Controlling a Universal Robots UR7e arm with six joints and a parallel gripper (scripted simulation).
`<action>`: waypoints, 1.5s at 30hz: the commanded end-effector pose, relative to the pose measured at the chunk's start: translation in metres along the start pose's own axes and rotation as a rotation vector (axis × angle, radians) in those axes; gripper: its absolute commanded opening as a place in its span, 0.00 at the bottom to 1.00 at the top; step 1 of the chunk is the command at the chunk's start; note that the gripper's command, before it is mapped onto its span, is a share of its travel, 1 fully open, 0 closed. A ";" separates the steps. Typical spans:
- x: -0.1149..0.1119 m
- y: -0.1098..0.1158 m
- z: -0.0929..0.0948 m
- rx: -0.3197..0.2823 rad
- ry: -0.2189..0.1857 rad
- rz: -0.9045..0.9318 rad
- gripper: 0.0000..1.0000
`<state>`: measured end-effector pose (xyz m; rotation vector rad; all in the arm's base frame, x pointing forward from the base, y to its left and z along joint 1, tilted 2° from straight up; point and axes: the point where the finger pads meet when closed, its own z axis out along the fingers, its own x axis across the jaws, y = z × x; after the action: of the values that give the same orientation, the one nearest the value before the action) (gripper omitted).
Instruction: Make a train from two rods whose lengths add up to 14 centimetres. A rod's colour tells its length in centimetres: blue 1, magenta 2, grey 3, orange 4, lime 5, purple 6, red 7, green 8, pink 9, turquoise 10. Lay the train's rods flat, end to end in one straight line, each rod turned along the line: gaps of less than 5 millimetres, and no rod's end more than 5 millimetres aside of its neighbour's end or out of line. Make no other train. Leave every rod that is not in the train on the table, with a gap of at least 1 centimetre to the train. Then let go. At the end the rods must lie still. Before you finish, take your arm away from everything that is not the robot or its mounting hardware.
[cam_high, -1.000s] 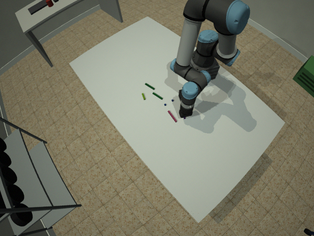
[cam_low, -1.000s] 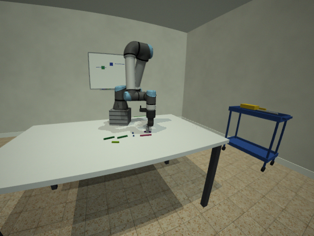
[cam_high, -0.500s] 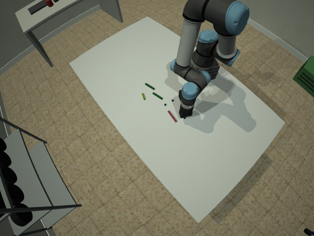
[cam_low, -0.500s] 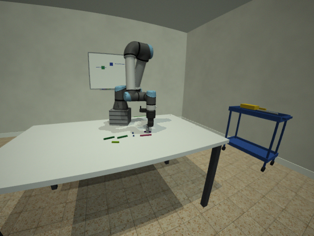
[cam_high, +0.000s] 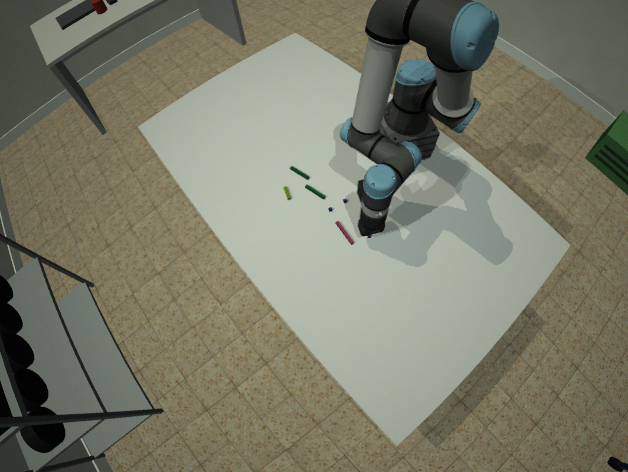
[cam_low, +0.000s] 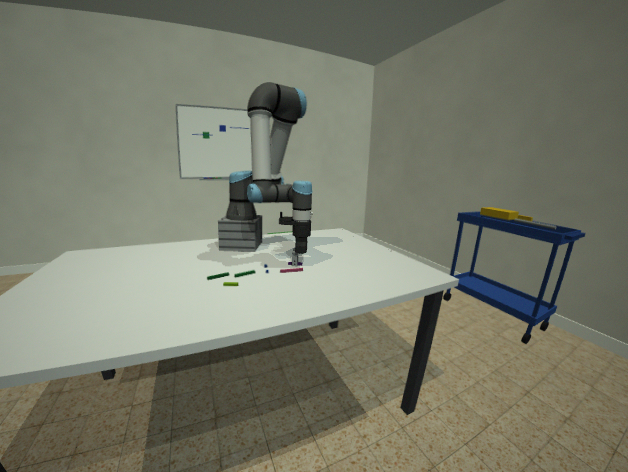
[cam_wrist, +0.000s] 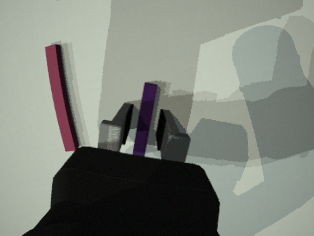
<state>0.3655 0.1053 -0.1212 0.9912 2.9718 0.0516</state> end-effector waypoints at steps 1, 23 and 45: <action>0.000 0.000 0.000 -0.001 -0.001 0.000 0.54; 0.000 0.000 0.000 -0.001 -0.001 0.000 0.24; 0.000 0.000 0.000 -0.001 -0.001 0.000 0.24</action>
<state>0.3655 0.1053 -0.1212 0.9912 2.9718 0.0516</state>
